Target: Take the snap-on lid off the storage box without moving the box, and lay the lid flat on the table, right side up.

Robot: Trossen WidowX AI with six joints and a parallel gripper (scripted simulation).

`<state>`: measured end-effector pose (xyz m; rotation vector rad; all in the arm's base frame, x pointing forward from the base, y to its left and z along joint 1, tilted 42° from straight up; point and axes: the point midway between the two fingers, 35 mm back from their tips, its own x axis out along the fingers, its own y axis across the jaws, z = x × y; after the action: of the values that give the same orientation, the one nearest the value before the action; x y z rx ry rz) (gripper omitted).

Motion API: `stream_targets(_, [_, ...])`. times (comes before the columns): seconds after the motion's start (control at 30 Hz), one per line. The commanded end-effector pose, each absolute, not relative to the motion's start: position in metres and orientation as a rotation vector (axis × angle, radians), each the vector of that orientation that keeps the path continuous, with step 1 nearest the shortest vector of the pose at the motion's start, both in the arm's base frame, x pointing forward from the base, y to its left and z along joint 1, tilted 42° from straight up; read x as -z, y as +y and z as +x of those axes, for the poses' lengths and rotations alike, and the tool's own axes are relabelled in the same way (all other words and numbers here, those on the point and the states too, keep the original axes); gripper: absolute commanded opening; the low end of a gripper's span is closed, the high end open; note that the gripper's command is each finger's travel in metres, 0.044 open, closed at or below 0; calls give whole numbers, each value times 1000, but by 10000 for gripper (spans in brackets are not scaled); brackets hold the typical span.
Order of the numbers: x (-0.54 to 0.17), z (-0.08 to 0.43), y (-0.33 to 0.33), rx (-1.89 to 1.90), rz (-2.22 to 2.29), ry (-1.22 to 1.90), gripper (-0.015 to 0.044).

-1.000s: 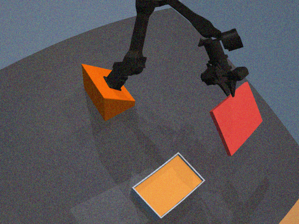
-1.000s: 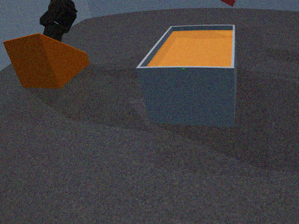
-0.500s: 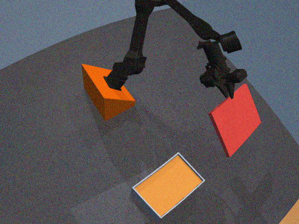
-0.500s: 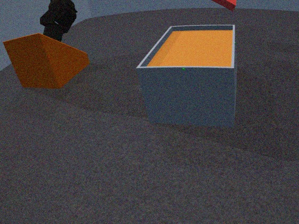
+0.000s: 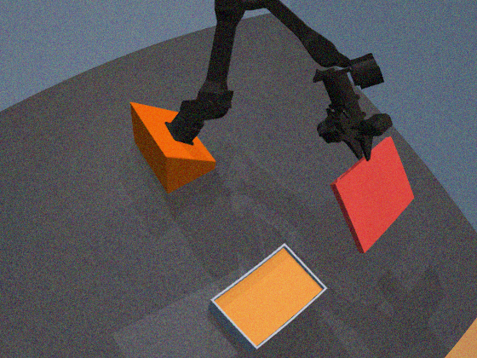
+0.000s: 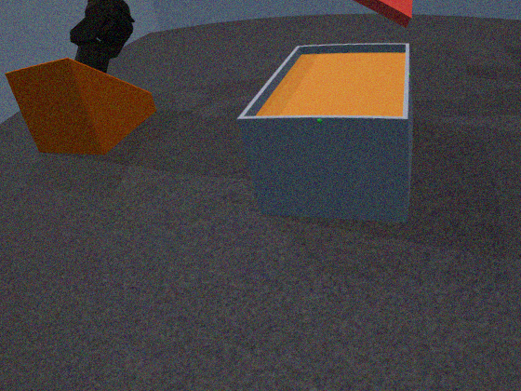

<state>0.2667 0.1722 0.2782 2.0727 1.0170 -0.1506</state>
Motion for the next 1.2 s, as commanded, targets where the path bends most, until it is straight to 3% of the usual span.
stream_targets(0.0, [-278,267,173,145,2082,1000,0])
stream_targets(1.17, [-258,264,191,144,2084,1000,0])
